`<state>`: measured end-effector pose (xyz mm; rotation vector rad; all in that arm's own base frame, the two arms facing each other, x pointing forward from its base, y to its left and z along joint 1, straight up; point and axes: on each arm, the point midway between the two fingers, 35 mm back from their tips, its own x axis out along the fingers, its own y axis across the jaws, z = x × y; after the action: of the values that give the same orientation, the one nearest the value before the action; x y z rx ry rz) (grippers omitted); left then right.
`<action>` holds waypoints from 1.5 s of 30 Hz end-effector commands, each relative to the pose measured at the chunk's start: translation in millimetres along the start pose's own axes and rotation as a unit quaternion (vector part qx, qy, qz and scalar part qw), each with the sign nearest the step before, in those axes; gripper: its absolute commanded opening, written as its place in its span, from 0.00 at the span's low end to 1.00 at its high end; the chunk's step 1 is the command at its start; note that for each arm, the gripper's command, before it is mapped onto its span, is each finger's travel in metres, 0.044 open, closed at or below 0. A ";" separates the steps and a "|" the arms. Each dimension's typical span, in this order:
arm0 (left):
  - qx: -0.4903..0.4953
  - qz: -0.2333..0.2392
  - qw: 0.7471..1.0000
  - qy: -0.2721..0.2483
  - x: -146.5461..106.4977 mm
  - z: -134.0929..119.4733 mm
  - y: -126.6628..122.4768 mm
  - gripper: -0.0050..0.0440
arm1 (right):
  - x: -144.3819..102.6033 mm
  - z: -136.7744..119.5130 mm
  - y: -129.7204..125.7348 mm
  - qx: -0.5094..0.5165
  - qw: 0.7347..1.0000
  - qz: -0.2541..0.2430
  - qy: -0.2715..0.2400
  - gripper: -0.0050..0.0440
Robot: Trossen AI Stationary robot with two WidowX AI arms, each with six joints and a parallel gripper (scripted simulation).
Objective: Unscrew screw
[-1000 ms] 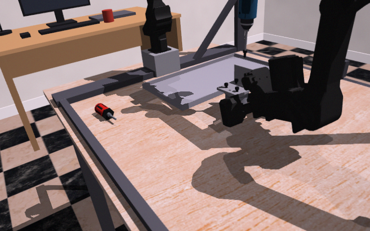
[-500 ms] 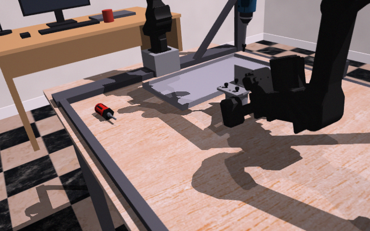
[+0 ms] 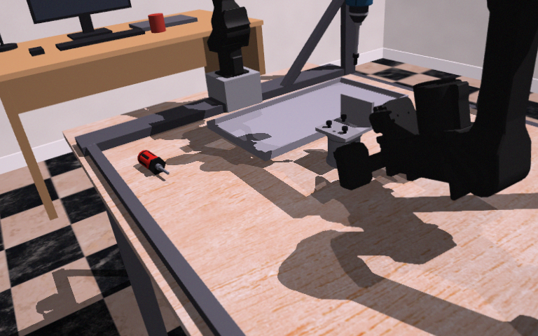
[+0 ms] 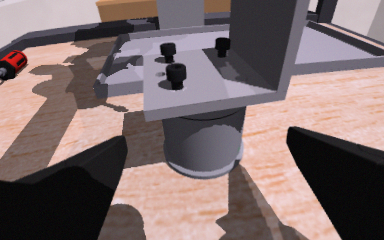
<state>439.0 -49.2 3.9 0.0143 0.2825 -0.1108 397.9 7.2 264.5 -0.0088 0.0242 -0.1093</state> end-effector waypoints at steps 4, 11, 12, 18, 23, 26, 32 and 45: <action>-0.019 -0.005 0.999 -0.047 -9.1 37.7 -7.0 1.00 | 0.2 32.1 -0.2 0.007 0.999 0.000 -0.040 0.43; -0.011 -0.014 0.998 -0.062 -7.6 90.6 -25.4 1.00 | 0.2 32.1 -0.2 0.007 0.999 0.000 -0.040 0.43; -0.011 -0.014 0.998 -0.062 -7.6 90.6 -25.4 1.00 | 0.2 32.1 -0.2 0.007 0.999 0.000 -0.040 0.43; -0.006 -0.007 0.998 -0.068 -20.9 143.0 -17.8 1.00 | -0.5 25.6 -0.3 0.006 0.999 0.000 -0.032 0.43; -0.004 -0.005 0.998 -0.067 -34.3 173.0 -13.9 1.00 | 1.6 29.7 -2.3 0.013 0.999 -0.002 -0.035 0.43; -0.003 -0.004 0.999 -0.046 -39.0 173.1 -12.7 1.00 | 2.3 28.6 -3.1 0.015 0.999 -0.003 -0.033 0.43; -0.001 -0.002 1.000 0.010 -46.4 160.9 -10.9 1.00 | 7.6 20.3 -11.2 0.039 0.999 -0.011 -0.014 0.43; 0.001 0.000 0.993 0.115 -80.7 149.2 -8.7 1.00 | 27.1 -40.7 -100.0 0.293 0.940 -0.136 0.109 0.43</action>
<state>406.0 -55.2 155.3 0.0258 0.4986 -0.1086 406.9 -77.7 207.1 0.4772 0.2251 -0.3568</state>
